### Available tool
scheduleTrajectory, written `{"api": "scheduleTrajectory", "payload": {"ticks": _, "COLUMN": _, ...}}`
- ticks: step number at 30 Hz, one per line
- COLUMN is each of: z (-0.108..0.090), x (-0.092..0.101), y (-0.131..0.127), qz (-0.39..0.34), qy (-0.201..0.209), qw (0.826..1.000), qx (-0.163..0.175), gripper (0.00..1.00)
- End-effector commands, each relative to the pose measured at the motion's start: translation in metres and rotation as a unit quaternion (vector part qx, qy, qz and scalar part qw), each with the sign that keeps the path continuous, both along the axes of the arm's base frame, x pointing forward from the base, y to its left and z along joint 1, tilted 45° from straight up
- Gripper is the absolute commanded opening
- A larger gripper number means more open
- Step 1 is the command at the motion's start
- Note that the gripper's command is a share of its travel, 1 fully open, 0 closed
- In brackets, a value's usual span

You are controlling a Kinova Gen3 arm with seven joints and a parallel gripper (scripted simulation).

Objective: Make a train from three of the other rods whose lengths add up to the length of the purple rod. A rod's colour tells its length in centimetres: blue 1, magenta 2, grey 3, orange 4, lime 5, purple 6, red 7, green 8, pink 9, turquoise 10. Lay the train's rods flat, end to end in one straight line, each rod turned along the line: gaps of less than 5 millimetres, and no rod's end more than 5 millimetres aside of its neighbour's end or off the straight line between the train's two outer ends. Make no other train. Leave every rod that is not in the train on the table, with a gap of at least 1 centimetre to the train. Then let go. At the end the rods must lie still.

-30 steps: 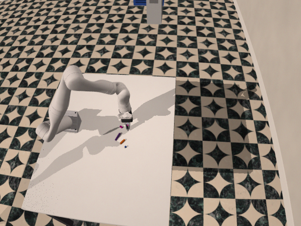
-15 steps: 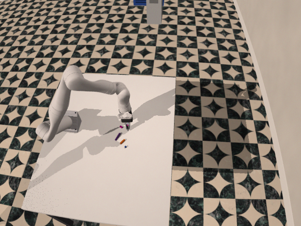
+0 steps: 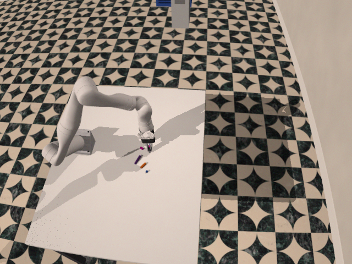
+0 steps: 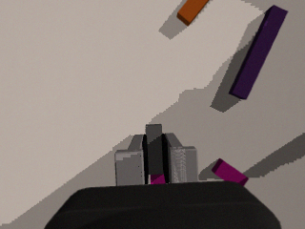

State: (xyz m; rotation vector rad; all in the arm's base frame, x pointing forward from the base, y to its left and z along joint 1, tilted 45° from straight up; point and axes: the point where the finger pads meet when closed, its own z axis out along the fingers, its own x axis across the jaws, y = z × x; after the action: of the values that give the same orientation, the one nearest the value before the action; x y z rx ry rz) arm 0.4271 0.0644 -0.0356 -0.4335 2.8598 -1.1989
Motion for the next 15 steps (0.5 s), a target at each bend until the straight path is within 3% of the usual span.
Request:
{"api": "scheduleTrajectory", "payload": {"ticks": 1, "z": -0.0026, "x": 0.0004, "y": -0.0008, "qz": 0.006, "qy": 0.005, "qw": 1.0, "qx": -0.001, "gripper": 0.24}}
{"api": "scheduleTrajectory", "payload": {"ticks": 15, "z": -0.0066, "x": 0.001, "y": -0.0047, "qz": 0.006, "qy": 0.005, "qw": 1.0, "qx": -0.001, "gripper": 0.24}}
